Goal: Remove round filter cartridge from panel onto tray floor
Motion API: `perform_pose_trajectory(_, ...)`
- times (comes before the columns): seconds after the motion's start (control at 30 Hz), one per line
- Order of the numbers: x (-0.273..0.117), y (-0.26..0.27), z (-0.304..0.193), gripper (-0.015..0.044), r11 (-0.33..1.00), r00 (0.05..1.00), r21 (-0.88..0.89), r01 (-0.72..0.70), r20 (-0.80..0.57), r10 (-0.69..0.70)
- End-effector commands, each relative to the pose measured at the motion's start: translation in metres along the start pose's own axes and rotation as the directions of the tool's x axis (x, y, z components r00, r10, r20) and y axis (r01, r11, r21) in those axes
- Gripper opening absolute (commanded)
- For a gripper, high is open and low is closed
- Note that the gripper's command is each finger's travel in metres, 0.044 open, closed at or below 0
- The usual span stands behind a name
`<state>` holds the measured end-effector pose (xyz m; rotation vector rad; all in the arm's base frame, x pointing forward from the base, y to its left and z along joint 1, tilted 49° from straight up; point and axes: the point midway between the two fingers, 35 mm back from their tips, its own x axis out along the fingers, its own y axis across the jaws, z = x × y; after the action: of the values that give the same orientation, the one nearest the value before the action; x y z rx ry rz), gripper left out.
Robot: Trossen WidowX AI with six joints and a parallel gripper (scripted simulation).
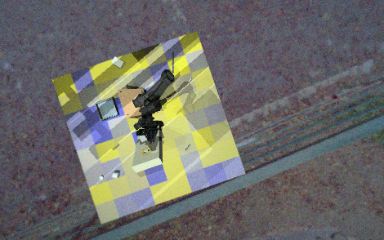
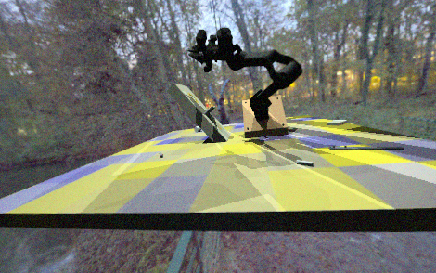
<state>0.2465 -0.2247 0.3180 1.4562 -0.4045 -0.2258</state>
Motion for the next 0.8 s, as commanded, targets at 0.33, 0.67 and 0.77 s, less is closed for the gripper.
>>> perform_pose_trajectory(0.33,0.001,-0.139,-0.02,0.0096,0.737,0.795,-0.673,0.063,-0.413,-0.445)
perform_pose_trajectory(0.67,-0.016,-0.167,-0.035,0.0096,0.686,0.685,-0.709,-0.164,-0.582,-0.438)
perform_pose_trajectory(0.77,-0.019,-0.171,-0.039,0.0096,0.66,0.664,-0.711,-0.242,-0.618,-0.421)
